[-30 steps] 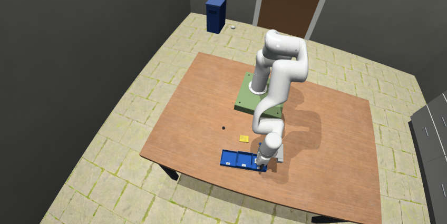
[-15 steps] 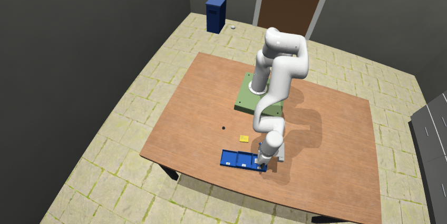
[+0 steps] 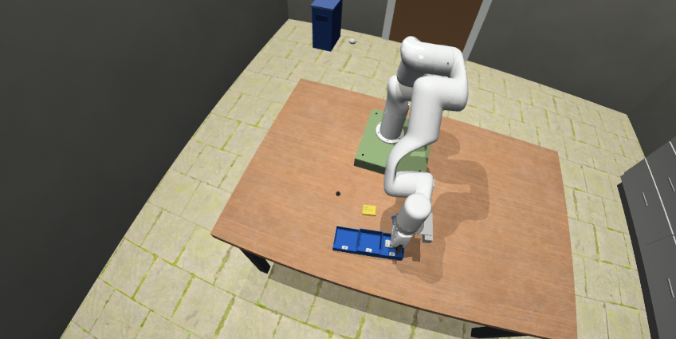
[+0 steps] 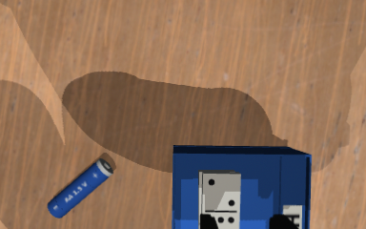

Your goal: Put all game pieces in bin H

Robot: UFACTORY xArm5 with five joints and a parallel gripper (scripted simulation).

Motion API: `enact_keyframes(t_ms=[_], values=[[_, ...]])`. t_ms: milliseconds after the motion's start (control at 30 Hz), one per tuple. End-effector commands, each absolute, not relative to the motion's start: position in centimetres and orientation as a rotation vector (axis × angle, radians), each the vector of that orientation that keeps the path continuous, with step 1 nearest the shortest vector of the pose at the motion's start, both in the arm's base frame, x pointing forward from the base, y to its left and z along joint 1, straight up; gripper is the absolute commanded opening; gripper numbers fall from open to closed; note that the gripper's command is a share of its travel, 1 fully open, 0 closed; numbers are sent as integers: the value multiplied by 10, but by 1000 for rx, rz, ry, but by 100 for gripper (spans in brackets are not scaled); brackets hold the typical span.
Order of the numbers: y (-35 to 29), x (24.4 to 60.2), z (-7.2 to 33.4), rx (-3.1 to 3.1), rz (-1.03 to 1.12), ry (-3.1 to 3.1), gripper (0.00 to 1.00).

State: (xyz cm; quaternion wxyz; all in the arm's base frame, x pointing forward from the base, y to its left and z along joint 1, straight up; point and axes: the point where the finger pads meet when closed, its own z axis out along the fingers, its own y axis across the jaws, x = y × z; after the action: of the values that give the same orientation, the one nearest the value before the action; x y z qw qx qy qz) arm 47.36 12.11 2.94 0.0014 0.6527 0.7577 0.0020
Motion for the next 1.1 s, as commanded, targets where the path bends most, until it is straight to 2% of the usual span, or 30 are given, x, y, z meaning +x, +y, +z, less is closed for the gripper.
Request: enact_keyframes(t_ms=[0,167,200,1067], values=[[121,474,32,2049,6,2378,33],[121,473,32,2049,6,2378,33],[121,473,36,2049,6,2378,100],[121,473,132,2049,6,2378,100]])
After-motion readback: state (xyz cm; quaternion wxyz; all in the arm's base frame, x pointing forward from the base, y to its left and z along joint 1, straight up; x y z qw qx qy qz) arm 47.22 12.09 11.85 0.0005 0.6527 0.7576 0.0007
